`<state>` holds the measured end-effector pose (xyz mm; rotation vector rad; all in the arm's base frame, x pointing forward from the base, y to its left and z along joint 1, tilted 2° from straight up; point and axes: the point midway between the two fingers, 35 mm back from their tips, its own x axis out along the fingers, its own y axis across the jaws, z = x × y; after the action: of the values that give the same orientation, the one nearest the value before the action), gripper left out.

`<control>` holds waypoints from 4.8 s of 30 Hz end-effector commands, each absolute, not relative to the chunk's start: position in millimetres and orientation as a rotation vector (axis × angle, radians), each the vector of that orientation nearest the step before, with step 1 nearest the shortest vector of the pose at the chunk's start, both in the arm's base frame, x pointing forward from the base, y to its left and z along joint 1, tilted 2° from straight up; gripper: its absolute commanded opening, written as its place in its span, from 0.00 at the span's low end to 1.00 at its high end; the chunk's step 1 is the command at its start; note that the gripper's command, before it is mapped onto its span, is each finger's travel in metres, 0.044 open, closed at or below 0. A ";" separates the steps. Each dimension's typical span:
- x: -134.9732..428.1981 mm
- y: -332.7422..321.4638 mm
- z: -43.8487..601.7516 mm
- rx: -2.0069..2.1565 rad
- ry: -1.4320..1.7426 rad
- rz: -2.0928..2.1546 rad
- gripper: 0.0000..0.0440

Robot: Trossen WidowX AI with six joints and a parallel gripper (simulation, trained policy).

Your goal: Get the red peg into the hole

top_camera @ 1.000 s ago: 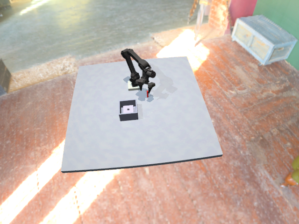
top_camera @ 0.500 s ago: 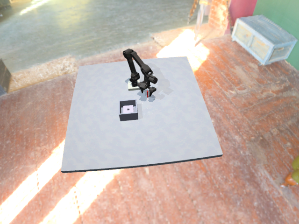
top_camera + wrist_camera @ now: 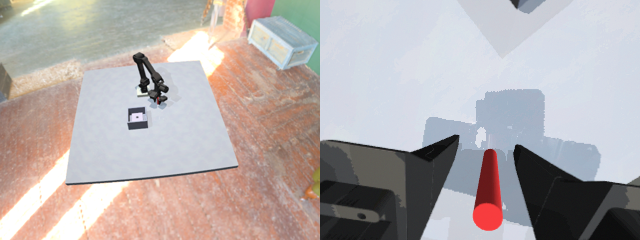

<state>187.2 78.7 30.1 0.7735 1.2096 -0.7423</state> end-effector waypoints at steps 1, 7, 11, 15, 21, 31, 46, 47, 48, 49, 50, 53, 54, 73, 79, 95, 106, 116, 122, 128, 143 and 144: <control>185.3 80.9 27.1 0.781 1.251 -0.745 0.33; 183.7 81.0 25.7 0.784 1.304 -0.742 0.00; 191.2 77.3 34.4 0.763 1.276 -0.722 0.00; 198.9 70.9 48.1 0.728 1.238 -0.703 0.00; 209.9 60.1 72.3 0.673 1.189 -0.679 0.00; 230.3 37.4 114.7 0.618 1.115 -0.674 0.00; 258.7 -17.4 139.3 0.621 1.049 -0.755 0.00; 260.4 -20.9 139.8 0.624 1.045 -0.760 0.00; 261.9 -24.5 140.0 0.626 1.042 -0.767 0.00; 263.4 -28.0 140.2 0.628 1.038 -0.773 0.00; 264.9 -31.4 140.2 0.631 1.034 -0.778 0.00; 269.3 -41.5 140.0 0.638 1.023 -0.795 0.00; 270.8 -44.7 139.8 0.641 1.019 -0.801 0.00; 300.6 -103.0 123.7 0.713 0.957 -0.885 0.00; 308.1 -117.7 115.6 0.736 0.962 -0.901 0.01; 320.8 -135.9 74.5 0.746 1.048 -0.911 0.17; 330.0 -145.3 68.1 0.683 1.116 -0.904 0.36; 352.8 -159.4 72.7 0.638 1.126 -0.876 0.54; 365.9 -171.1 77.1 0.617 1.107 -0.868 0.85; 379.0 -181.4 89.9 0.602 1.055 -0.861 1.00; 396.9 -199.8 111.9 0.572 0.972 -0.862 1.00; 396.9 -199.8 111.9 0.571 0.972 -0.862 1.00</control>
<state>351.9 -167.2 84.3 0.6133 1.2082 -0.8707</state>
